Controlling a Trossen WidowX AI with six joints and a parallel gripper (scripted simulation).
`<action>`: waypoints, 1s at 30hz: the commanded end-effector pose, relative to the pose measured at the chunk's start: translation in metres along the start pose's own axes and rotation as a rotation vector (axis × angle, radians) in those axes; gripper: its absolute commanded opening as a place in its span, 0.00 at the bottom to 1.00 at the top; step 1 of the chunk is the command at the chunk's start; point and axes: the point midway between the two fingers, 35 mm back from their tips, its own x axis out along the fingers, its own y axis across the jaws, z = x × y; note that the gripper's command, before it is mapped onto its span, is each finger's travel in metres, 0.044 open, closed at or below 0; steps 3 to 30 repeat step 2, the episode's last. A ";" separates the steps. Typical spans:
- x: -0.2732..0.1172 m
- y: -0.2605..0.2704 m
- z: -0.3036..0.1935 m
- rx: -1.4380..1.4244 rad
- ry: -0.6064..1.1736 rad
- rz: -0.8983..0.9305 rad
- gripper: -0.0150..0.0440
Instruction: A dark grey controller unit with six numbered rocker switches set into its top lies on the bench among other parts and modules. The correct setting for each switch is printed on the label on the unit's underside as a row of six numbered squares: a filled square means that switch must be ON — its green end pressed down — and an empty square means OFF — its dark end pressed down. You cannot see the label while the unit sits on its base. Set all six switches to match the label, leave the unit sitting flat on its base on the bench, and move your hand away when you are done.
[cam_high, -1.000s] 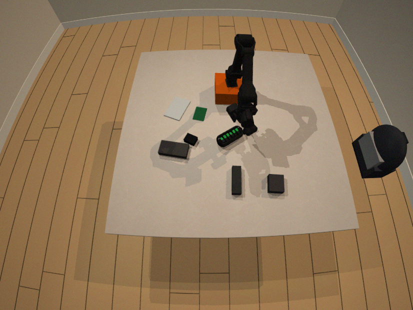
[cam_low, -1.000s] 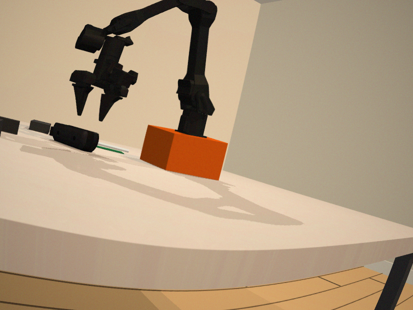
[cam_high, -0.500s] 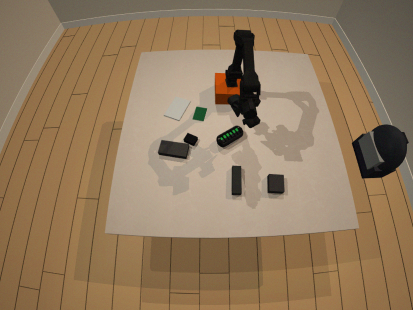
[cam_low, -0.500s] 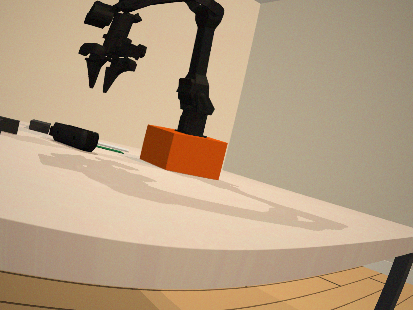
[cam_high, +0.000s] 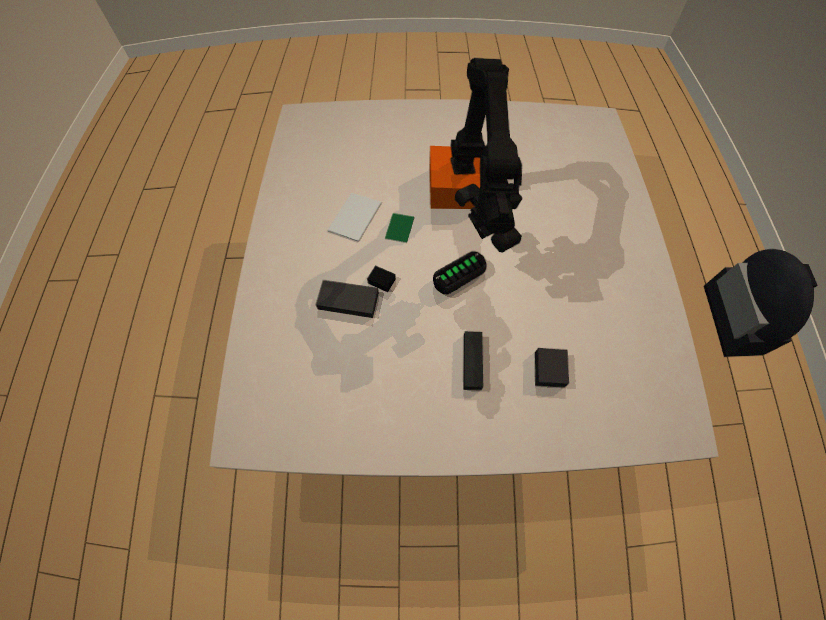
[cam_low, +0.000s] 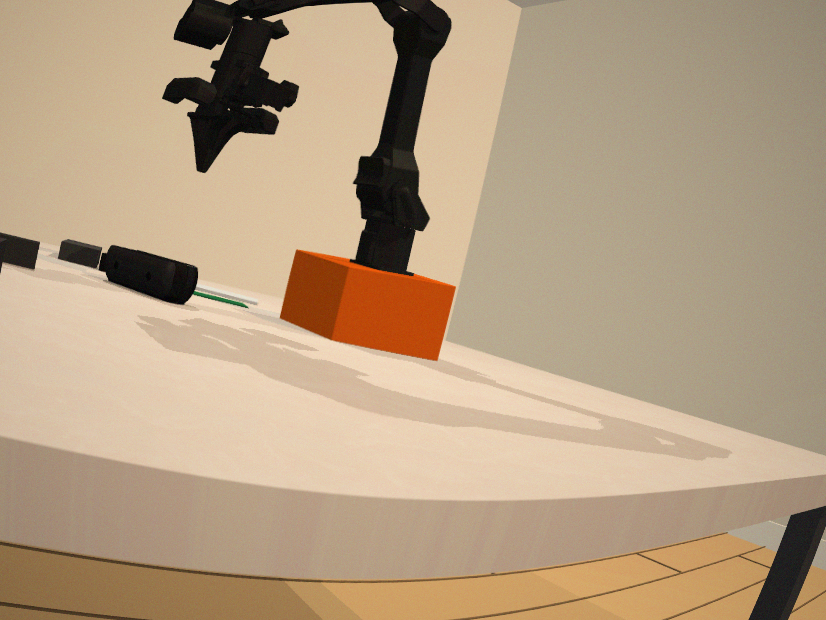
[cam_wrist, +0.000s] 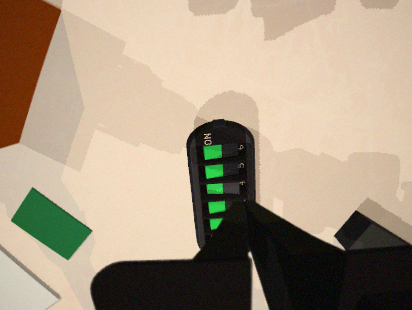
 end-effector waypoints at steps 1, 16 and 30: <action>-0.001 0.000 0.000 -0.005 -0.001 0.000 0.25; -0.001 0.000 0.000 -0.005 -0.001 0.000 0.25; -0.001 0.000 0.000 -0.005 -0.001 0.000 0.25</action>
